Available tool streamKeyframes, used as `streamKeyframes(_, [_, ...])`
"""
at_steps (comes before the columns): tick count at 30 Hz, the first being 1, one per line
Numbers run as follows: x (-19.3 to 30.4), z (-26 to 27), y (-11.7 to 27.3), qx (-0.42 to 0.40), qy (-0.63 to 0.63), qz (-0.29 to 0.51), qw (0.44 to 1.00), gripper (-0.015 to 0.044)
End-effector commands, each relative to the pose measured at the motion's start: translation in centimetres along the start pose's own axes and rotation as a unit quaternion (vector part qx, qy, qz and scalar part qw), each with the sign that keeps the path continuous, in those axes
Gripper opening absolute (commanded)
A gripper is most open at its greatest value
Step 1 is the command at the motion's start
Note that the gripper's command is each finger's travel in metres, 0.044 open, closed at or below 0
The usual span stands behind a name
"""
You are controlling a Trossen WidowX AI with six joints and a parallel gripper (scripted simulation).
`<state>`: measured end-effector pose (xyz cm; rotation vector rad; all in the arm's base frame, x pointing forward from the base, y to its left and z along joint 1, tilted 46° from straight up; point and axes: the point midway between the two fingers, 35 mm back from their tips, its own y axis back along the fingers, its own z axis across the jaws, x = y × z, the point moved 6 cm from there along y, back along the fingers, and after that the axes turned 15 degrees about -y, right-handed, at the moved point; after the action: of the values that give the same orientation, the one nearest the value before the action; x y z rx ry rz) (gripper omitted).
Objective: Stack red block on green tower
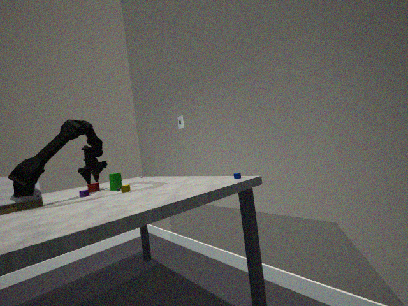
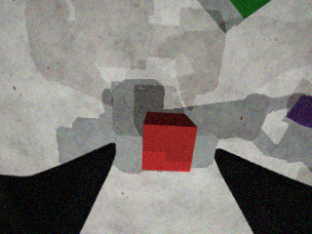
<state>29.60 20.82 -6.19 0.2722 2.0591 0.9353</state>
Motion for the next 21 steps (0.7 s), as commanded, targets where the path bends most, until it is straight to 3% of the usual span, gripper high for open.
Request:
streamKeyframes(1, [0.0,-0.1,-0.7,0.001,0.004,-0.002,1.000,0.0440])
streamKeyframes(21, [0.0,-0.2,-3.9,0.002,0.004,-0.003,1.000,0.0440])
